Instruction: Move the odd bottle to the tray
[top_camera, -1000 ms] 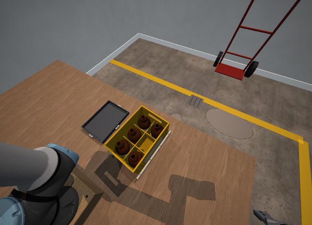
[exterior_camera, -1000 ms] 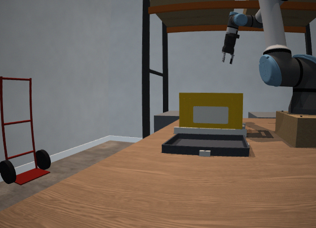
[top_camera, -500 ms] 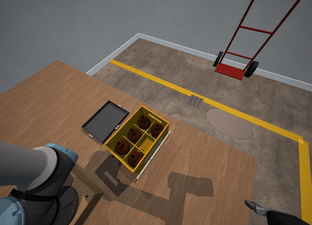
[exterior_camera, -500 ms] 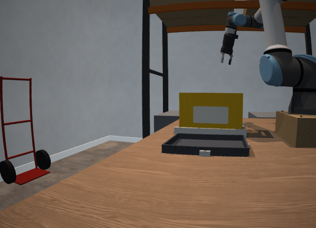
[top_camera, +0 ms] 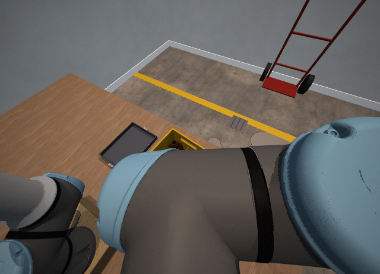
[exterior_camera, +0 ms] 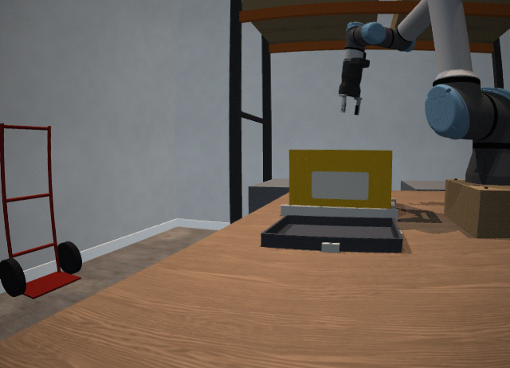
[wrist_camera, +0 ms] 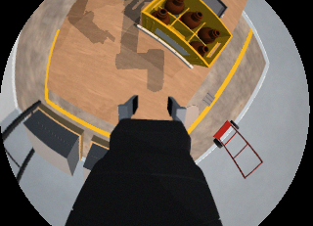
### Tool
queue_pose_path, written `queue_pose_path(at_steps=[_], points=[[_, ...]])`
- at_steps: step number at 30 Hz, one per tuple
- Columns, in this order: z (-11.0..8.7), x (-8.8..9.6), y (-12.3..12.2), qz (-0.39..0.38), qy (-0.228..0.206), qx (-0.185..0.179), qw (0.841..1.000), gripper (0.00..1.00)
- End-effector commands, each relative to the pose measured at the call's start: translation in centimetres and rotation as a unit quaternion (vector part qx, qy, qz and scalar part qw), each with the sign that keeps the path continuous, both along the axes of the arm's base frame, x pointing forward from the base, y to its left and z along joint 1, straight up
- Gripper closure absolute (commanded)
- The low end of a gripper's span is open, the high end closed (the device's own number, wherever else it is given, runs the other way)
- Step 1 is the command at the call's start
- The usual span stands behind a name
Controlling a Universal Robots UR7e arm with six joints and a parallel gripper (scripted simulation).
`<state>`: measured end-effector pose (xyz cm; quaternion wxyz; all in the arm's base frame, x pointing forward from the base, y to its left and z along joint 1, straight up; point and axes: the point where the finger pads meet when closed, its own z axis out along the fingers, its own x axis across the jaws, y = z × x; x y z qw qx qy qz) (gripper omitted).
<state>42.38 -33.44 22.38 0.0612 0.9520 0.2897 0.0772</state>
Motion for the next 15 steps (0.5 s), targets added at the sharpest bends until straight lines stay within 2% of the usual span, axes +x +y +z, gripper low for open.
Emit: queue_pose_path(at_steps=[1,7,9,12,15], points=[[-2.1,1.0,5.5,0.023,0.021,0.011,0.999,0.00],[-4.7,0.9,12.1,0.053,0.051,0.022,0.997,0.00],[-4.7,0.9,12.1,0.053,0.051,0.022,0.997,0.00],[-6.3,0.4,16.0,0.072,0.070,0.027,0.995,0.00],[-7.4,-0.2,18.9,0.086,0.085,0.028,0.992,0.00]])
